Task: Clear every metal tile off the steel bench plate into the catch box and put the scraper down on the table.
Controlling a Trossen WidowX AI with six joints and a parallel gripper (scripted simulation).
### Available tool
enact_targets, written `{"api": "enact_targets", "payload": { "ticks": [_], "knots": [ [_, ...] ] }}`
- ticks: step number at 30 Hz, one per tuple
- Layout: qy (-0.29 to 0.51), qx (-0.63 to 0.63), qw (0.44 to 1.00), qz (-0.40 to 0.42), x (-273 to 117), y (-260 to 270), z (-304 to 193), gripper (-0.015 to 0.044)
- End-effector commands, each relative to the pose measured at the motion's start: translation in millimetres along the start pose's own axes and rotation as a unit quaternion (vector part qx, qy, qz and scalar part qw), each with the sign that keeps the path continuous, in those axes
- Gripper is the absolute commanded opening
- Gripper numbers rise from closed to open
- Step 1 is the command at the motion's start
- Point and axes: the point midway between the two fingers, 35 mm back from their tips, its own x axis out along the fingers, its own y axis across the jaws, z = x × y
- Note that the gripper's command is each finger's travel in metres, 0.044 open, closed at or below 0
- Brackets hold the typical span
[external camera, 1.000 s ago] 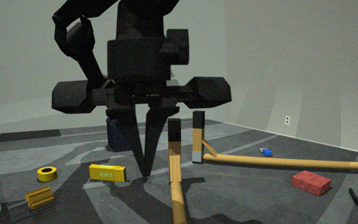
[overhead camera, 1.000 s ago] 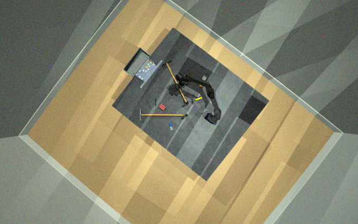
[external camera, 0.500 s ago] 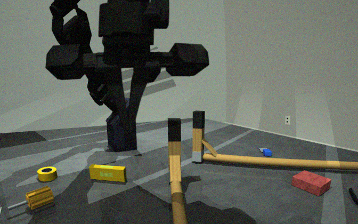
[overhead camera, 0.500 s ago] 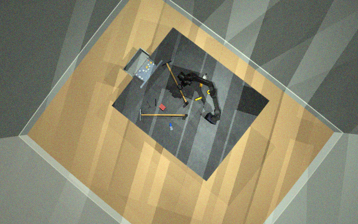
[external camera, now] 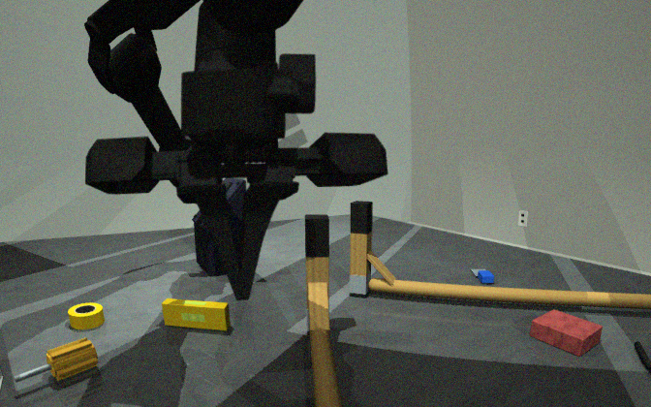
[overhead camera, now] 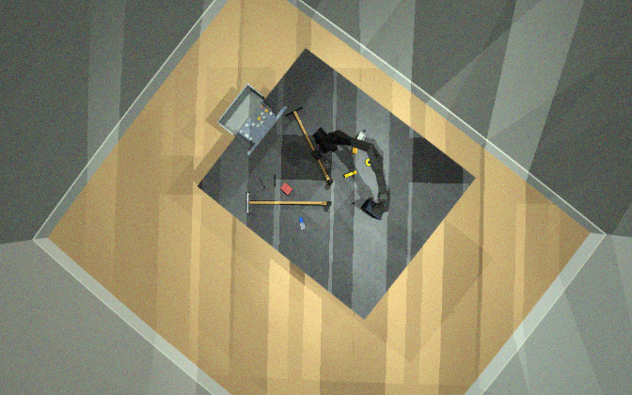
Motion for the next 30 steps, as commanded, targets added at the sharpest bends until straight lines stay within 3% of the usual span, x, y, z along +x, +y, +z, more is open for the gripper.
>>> {"api": "enact_targets", "payload": {
  "ticks": [1, 30],
  "knots": [
    [0.0, -0.002, 1.0, 0.002, 11, 1, -1, 0.0],
    [-0.001, -0.003, 1.0, 0.001, 84, 0, -18, 0.0]
  ]
}}
